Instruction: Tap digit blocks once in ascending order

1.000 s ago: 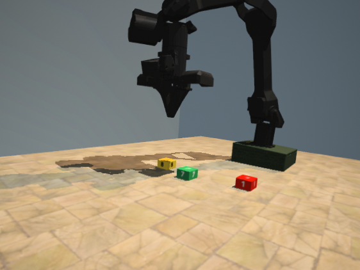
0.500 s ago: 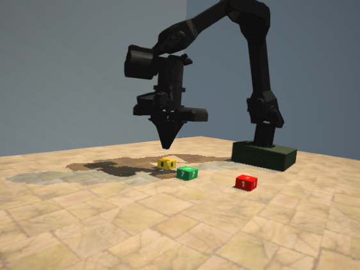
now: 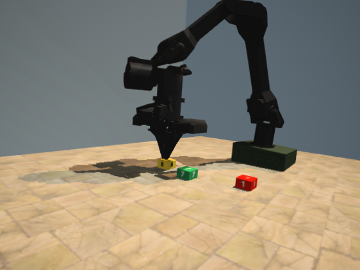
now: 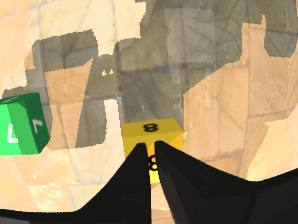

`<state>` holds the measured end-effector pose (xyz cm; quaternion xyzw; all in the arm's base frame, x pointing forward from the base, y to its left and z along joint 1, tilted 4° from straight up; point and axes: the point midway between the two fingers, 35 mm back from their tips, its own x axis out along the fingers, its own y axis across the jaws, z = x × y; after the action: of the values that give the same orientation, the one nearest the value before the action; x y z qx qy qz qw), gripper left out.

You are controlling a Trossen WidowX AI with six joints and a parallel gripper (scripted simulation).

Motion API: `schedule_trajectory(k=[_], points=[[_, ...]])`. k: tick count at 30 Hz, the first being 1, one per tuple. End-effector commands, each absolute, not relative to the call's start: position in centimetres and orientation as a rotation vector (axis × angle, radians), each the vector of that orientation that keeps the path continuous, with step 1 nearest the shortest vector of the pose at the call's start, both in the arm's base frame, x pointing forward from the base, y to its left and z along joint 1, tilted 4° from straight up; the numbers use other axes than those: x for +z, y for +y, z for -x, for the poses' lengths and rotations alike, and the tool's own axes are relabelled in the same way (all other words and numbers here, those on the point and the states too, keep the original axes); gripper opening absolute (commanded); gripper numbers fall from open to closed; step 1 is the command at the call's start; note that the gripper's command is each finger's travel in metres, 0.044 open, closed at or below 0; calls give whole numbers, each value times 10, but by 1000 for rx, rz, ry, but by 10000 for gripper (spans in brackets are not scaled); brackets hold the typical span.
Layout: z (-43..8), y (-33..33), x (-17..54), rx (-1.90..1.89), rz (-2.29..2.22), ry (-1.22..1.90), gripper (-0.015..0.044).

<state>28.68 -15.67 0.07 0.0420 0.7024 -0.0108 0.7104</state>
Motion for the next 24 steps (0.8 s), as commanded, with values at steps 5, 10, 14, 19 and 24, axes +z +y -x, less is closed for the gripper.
schedule_trajectory(k=[5,10,14,19,24], points=[[-285,-155,-8,-20,-93,1564,20],[-285,-157,19,-20,-92,1563,20],[-285,-156,22,-20,-92,1563,20],[-297,-137,29,15,-26,1548,99],[-318,-80,46,38,7,1532,230]])
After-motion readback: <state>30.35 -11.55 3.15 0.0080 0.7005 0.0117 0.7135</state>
